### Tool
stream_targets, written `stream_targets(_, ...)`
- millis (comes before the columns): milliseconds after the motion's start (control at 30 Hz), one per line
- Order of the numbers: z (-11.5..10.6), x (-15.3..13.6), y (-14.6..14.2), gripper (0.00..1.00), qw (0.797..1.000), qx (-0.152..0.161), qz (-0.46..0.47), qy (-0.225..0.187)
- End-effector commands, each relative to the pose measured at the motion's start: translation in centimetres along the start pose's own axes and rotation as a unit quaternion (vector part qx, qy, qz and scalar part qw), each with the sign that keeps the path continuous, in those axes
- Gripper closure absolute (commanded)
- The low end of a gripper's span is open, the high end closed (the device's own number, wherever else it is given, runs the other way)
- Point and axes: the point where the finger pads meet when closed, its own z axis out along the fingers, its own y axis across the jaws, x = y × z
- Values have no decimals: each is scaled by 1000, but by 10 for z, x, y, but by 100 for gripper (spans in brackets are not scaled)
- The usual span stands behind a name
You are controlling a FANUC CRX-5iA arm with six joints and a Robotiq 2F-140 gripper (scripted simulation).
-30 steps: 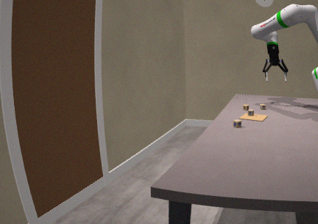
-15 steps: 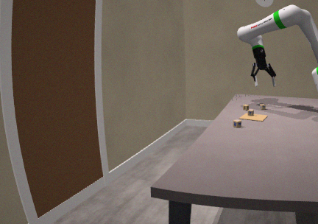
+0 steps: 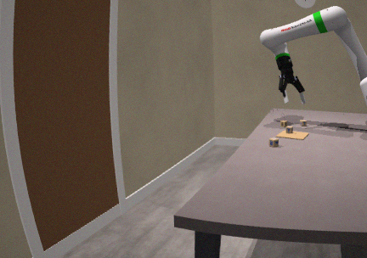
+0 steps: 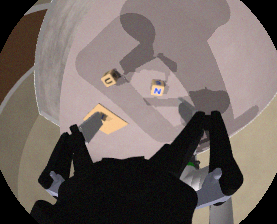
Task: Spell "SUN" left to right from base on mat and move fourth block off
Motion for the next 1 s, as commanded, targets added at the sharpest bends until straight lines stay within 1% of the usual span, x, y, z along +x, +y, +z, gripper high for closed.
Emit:
stream_targets(0, 11, -8, -44, 0, 998, -18, -67, -5)
stream_targets(267, 27, -32, -107, 0, 984, -41, -171, -10)
stream_targets(333, 27, -32, -107, 0, 984, -41, -171, -10)
stream_targets(367, 33, -42, -130, 0, 977, -49, -208, -12)
stream_targets(600, 46, -72, -179, 0, 954, -66, -293, -14)
stream_targets(833, 58, -110, -228, 0, 921, -82, -380, -15)
stream_targets(900, 58, -110, -228, 0, 921, -82, -380, -15)
stream_targets(933, 61, -120, -240, 0, 912, -86, -401, -14)
stream_targets(967, 65, -125, -247, 0, 923, -94, -374, -11)
